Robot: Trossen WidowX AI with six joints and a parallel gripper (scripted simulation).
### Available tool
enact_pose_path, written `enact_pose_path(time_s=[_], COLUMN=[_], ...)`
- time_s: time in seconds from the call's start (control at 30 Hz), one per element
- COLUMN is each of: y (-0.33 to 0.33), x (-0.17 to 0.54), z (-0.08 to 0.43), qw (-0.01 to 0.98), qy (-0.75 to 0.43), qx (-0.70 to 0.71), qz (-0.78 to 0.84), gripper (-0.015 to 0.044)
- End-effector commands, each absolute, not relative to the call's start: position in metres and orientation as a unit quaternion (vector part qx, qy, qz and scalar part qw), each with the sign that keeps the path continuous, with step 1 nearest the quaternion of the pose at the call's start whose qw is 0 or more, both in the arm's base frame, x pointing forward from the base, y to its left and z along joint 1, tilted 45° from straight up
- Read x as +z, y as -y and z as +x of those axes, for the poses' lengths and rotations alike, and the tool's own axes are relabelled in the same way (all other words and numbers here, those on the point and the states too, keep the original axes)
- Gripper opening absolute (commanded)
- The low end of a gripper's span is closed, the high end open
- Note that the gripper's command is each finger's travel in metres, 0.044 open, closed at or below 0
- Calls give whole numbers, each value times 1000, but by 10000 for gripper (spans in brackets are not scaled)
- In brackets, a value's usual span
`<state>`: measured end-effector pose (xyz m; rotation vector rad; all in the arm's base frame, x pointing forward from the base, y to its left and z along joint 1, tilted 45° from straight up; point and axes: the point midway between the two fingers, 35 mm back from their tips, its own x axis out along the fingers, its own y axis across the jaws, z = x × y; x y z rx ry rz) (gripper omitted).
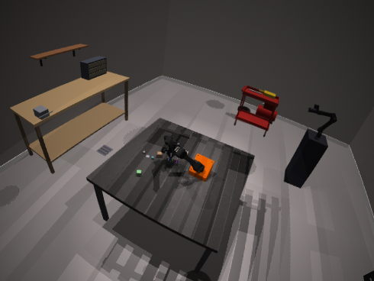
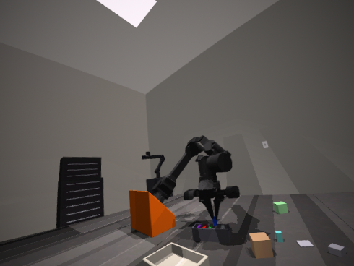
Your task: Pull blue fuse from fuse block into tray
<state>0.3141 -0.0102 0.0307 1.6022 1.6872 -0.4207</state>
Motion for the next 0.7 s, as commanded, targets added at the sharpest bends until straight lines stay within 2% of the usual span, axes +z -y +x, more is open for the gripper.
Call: enact_pose_path(time_s=[0.0, 0.67], y=[13, 24], x=[34, 45], z=[315, 313], qw=[384, 384], qy=[-659, -659], qx=[-163, -164], qz=[625, 626], gripper=[0, 0])
